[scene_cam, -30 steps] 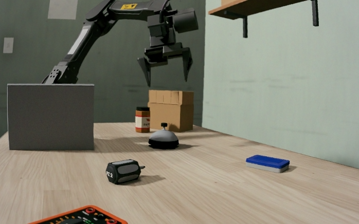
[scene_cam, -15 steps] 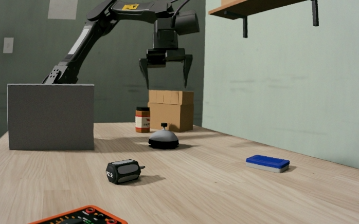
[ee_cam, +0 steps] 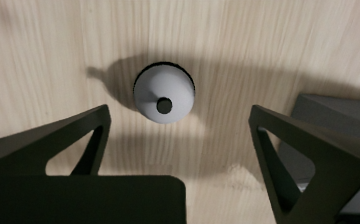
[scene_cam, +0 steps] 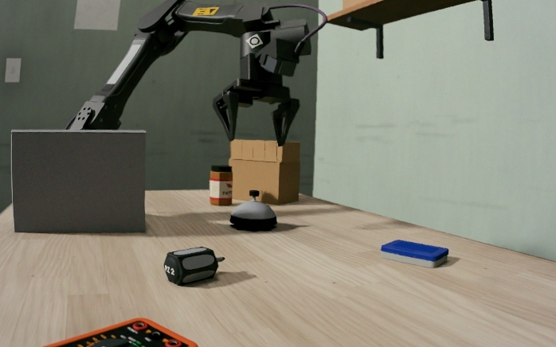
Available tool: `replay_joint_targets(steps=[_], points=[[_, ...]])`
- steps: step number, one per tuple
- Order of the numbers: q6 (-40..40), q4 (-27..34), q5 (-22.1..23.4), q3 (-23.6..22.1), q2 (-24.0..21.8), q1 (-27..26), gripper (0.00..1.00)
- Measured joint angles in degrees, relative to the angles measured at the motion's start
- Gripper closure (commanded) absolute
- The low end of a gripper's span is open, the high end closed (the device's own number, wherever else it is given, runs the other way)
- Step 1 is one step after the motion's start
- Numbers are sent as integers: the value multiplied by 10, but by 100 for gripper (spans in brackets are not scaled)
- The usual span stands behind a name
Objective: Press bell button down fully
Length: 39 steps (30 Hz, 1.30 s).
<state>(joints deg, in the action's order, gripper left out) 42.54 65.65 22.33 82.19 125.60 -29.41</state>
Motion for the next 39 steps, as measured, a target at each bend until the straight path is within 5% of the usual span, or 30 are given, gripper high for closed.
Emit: replay_joint_targets(steps=[39], points=[[-637, 67, 111, 30, 58, 0, 0]])
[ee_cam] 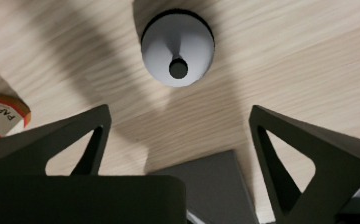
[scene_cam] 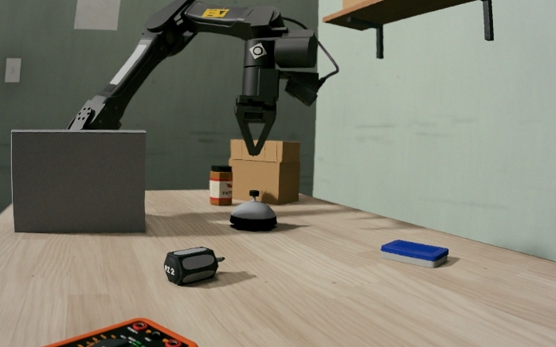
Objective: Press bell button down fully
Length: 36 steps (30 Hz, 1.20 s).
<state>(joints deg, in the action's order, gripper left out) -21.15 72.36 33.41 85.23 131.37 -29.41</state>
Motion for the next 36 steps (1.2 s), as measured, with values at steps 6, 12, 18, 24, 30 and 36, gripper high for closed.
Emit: replay_joint_targets(steps=[6, 12, 18, 24, 30, 36], points=[[-32, 7, 5, 5, 2, 0, 0], [-41, 10, 7, 6, 2, 0, 100], [-44, 11, 7, 6, 2, 0, 100], [-44, 12, 7, 6, 2, 0, 100], [-44, 12, 7, 6, 2, 0, 100], [-44, 12, 7, 6, 2, 0, 100]])
